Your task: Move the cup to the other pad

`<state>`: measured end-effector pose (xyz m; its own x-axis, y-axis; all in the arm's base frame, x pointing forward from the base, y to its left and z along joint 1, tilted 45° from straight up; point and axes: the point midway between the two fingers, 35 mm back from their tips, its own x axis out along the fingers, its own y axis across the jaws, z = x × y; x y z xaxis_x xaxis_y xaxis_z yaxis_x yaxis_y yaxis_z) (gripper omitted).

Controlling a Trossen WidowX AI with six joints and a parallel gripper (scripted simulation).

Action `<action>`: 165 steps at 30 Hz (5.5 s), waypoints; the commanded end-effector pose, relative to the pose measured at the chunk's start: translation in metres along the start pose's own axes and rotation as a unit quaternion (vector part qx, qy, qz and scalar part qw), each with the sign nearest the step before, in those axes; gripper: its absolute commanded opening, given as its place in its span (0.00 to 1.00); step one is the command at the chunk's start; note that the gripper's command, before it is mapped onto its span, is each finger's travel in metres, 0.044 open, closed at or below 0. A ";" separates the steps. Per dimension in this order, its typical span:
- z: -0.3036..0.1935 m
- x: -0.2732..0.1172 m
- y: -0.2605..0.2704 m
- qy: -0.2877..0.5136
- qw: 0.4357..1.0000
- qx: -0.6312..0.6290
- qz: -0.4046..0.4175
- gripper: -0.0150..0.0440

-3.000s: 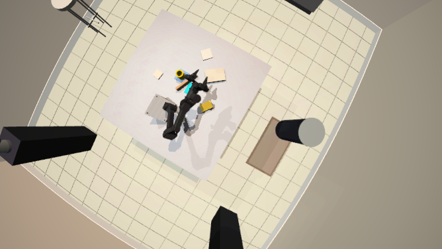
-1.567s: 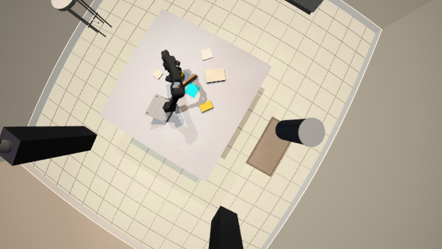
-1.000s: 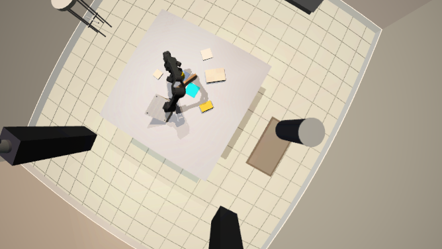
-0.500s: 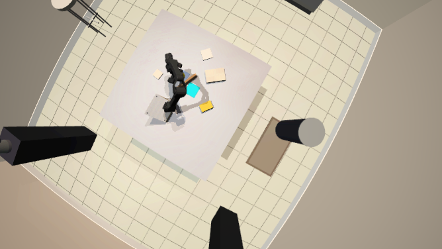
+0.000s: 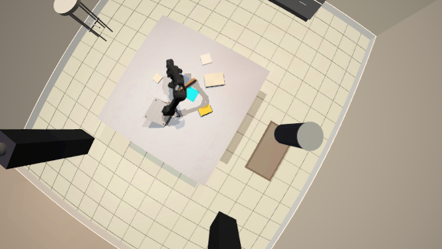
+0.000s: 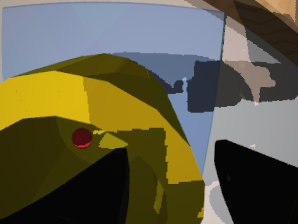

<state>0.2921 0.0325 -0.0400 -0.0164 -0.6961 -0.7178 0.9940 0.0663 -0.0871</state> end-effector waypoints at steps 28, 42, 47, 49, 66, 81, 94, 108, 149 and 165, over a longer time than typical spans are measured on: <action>-0.001 -0.012 0.001 0.000 1.000 0.000 0.000 0.25; -0.001 -0.057 0.004 0.000 1.000 -0.002 0.000 0.25; -0.001 -0.070 0.005 -0.001 1.000 -0.002 0.000 0.25; -0.001 -0.071 0.005 -0.001 1.000 -0.002 0.000 0.25; 0.000 -0.067 0.005 -0.003 1.000 -0.004 0.002 0.25; 0.023 -0.069 -0.009 -0.002 1.000 -0.003 0.000 0.25; 0.043 -0.071 -0.022 -0.002 1.000 -0.003 -0.001 0.25; 0.065 -0.072 -0.036 -0.003 1.000 -0.003 -0.002 0.25; 0.133 -0.073 -0.079 -0.004 1.000 -0.004 -0.003 0.25; 0.142 -0.064 -0.085 -0.005 1.000 -0.004 -0.003 0.25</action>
<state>0.2246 -0.0266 0.1134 -0.0206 -0.6994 -0.7144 0.9932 0.0678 -0.0951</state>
